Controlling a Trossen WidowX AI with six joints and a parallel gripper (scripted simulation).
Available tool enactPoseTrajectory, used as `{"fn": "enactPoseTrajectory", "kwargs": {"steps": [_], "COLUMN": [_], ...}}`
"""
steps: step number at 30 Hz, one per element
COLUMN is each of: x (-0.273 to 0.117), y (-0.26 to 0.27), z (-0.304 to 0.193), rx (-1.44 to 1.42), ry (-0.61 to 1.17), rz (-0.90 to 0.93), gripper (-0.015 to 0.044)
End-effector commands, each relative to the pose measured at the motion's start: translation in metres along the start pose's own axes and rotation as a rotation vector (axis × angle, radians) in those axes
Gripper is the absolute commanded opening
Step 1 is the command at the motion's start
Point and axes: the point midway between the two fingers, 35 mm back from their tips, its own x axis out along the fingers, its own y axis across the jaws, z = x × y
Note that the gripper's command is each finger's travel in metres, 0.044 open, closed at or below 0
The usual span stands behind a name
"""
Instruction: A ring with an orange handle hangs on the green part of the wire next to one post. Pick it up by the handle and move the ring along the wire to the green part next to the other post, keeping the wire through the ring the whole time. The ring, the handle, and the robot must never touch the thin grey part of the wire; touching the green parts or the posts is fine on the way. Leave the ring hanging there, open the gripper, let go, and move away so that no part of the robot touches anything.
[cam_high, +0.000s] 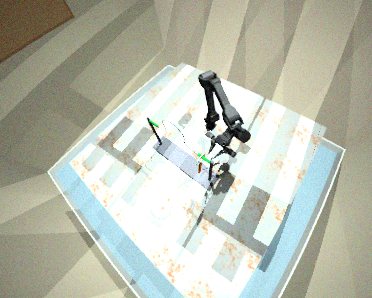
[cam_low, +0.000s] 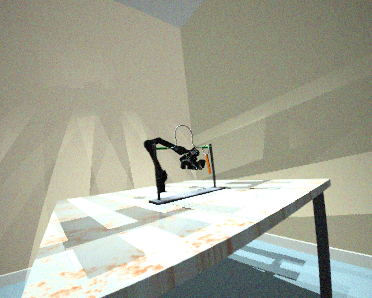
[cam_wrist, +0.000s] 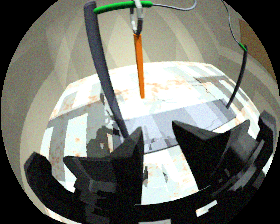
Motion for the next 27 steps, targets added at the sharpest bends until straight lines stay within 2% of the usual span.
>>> {"fn": "enactPoseTrajectory", "kwargs": {"steps": [1,22,27], "x": [-0.001,-0.001,-0.037], "y": [0.000,0.000,0.000], "z": [0.003,0.003,0.001], "rx": [0.009,0.009,0.003], "ry": [-0.008,-0.008,-0.002], "rz": [-0.002,-0.002,0.002], "gripper": [0.0160,0.0160,0.0291]}}
